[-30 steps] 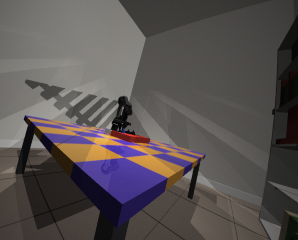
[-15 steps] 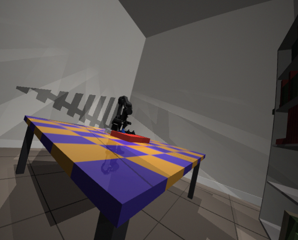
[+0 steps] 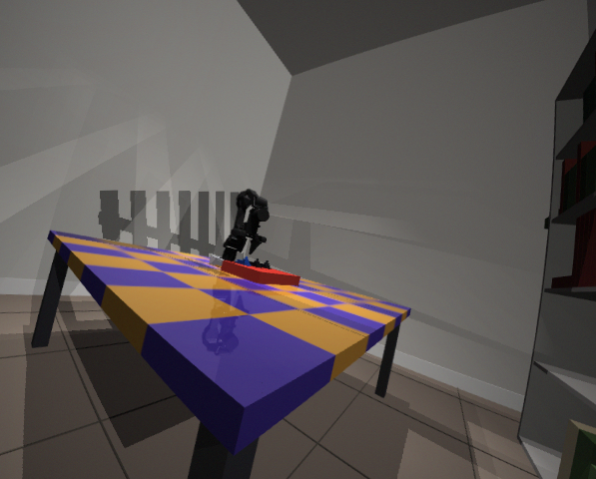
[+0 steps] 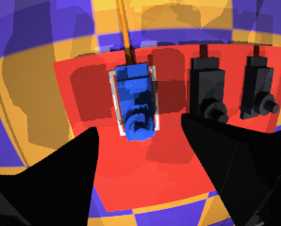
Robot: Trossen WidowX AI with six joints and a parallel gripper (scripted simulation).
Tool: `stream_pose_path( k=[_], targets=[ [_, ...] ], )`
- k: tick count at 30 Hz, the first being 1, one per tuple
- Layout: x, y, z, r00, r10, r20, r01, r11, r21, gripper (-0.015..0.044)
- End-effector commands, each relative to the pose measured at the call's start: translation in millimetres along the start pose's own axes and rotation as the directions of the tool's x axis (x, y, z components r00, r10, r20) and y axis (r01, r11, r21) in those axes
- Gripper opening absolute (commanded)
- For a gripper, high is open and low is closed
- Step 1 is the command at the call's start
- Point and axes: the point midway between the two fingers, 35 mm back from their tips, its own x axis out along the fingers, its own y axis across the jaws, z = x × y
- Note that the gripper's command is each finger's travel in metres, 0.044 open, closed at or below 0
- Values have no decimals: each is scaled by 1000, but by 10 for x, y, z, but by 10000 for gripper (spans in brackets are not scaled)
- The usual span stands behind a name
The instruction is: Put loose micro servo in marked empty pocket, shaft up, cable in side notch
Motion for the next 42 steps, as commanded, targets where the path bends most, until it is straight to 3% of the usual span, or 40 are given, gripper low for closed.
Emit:
stream_pose_path(
  k=[1,3,9,14,21,42],
  targets=[
    [-207,18,-301,1000,5,-12,-5,1000,-3,398],
    [-319,18,-475,1000,4,-13,-4,1000,-2,440],
    [-569,-18,-930,1000,1,-16,-1,1000,0,440],
    [-594,-20,-940,1000,1,-16,-1,1000,0,440],
    [-1029,-29,-828,1000,-3,-20,3,1000,-4,440],
    [-1029,-29,-828,1000,-3,-20,3,1000,-4,440]
  ],
)
